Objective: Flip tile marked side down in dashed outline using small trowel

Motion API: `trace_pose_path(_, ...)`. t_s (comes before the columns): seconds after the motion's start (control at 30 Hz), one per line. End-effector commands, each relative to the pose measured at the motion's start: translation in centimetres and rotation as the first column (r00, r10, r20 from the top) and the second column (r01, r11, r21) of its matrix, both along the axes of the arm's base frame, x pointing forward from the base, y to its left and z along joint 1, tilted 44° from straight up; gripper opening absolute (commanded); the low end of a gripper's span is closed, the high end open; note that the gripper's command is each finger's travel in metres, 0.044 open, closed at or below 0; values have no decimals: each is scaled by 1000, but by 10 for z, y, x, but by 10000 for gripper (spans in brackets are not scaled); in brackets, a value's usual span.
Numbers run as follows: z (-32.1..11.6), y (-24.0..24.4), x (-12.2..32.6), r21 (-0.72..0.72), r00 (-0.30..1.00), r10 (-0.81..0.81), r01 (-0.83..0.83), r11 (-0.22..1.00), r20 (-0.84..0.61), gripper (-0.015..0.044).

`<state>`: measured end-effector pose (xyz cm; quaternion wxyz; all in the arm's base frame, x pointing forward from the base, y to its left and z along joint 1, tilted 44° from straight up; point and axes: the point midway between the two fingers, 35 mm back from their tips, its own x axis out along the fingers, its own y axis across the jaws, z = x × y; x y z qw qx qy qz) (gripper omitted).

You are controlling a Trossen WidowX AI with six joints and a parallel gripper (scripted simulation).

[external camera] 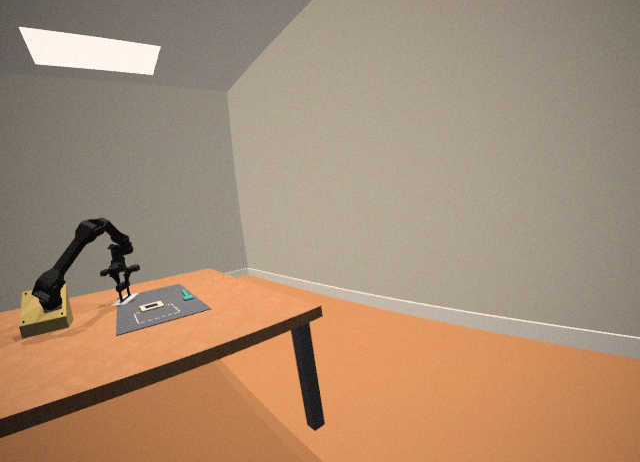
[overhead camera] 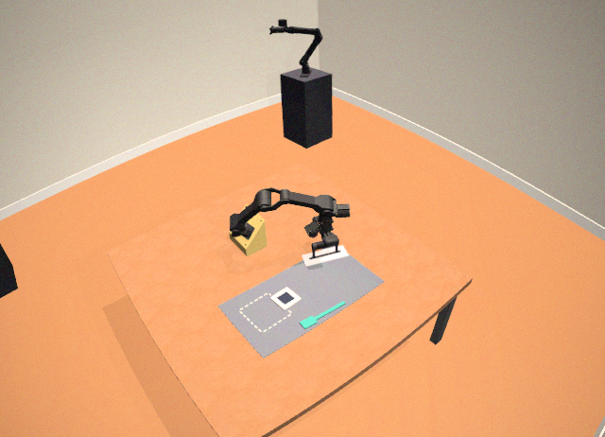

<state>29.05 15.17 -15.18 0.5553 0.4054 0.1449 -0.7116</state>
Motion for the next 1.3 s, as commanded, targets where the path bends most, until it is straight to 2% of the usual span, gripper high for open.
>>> trace_pose_path(0.0,-1,-2,0,-5,1000,3,-3,1000,-1,130)
trace_pose_path(0.47,-1,-2,0,-4,1000,17,-17,1000,-14,130)
trace_pose_path(0.87,-1,-2,0,49,932,270,-266,963,-242,130)
trace_pose_path(1.27,-1,-2,0,155,752,494,-479,864,-435,130)
